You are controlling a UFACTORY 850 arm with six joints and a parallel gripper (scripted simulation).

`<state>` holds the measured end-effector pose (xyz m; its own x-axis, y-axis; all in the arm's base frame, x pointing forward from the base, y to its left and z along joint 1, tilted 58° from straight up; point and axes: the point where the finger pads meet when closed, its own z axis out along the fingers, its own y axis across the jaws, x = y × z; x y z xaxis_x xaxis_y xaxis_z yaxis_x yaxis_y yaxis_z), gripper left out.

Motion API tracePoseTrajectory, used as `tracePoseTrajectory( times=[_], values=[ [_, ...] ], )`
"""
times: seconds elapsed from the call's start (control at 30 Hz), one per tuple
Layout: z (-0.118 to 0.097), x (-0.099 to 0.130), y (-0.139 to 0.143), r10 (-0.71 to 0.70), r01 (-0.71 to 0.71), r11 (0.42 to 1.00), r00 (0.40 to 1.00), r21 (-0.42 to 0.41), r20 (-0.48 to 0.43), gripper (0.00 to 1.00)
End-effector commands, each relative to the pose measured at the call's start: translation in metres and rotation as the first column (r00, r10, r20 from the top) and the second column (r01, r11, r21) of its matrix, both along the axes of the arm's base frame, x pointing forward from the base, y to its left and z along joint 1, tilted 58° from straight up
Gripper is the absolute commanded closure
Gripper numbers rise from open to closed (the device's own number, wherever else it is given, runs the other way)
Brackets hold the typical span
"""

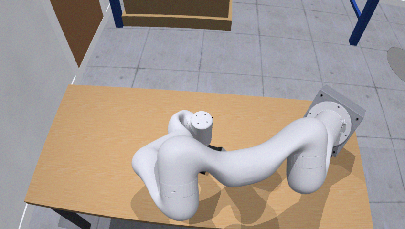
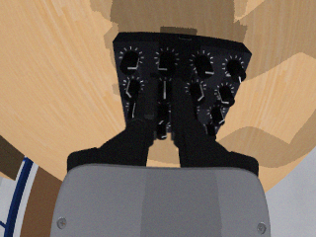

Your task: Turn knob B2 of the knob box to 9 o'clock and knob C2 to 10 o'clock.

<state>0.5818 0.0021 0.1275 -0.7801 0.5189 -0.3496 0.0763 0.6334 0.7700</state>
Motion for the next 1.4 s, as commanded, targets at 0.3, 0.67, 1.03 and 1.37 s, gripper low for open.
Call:
tracePoseTrajectory(
  times=[0.3, 0.67, 1.03, 1.37],
  values=[
    [0.0003, 0.0001, -0.0004, 0.007, -0.007, 1.0, 1.0, -0.01, 0.009, 0.92],
    [0.0003, 0.0001, -0.0004, 0.007, -0.007, 1.0, 1.0, -0.01, 0.009, 0.92],
    [0.0003, 0.0001, -0.0004, 0.007, -0.007, 1.0, 1.0, -0.01, 0.009, 0.81],
    [0.0003, 0.0001, -0.0004, 0.007, -0.007, 1.0, 1.0, -0.01, 0.009, 0.81]
  ],
)
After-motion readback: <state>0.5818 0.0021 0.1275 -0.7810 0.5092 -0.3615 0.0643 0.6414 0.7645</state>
